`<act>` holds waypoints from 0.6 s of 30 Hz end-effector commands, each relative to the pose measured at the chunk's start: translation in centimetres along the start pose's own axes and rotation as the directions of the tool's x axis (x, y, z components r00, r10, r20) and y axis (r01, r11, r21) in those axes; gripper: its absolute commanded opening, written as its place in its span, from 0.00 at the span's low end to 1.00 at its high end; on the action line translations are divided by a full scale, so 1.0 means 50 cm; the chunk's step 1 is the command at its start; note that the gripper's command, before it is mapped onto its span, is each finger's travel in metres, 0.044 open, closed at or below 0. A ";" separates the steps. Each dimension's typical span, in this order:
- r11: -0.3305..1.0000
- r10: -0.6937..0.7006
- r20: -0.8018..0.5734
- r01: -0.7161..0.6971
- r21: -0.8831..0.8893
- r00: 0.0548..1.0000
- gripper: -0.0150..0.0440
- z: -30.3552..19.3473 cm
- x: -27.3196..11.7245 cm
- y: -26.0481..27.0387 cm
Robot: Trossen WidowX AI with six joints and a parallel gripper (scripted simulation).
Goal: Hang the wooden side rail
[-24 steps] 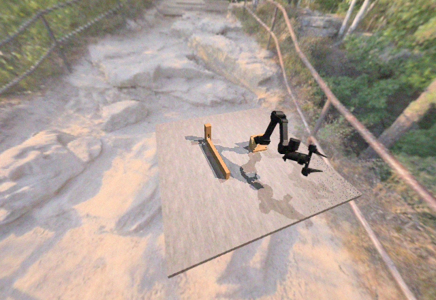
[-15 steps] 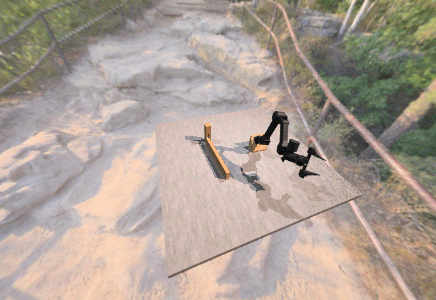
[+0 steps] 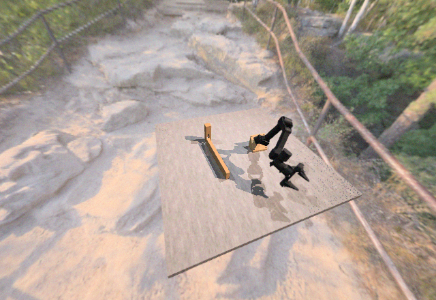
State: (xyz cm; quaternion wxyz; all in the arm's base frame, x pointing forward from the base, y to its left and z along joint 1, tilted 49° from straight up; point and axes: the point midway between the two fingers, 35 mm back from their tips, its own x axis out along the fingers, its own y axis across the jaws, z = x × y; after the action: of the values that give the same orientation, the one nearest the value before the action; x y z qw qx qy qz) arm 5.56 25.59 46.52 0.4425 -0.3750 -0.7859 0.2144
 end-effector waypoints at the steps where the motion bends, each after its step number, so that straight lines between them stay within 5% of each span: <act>1: 0.989 0.092 -0.101 -0.080 0.123 0.991 1.00 -0.053 -0.031 0.076; 18: 0.861 0.343 -0.466 -0.074 0.504 0.815 1.00 -0.235 -0.238 0.262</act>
State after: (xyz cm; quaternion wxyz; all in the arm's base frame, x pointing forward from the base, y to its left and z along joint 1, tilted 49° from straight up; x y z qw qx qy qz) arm 21.55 25.53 39.59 0.6511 -0.3984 -0.5613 0.3199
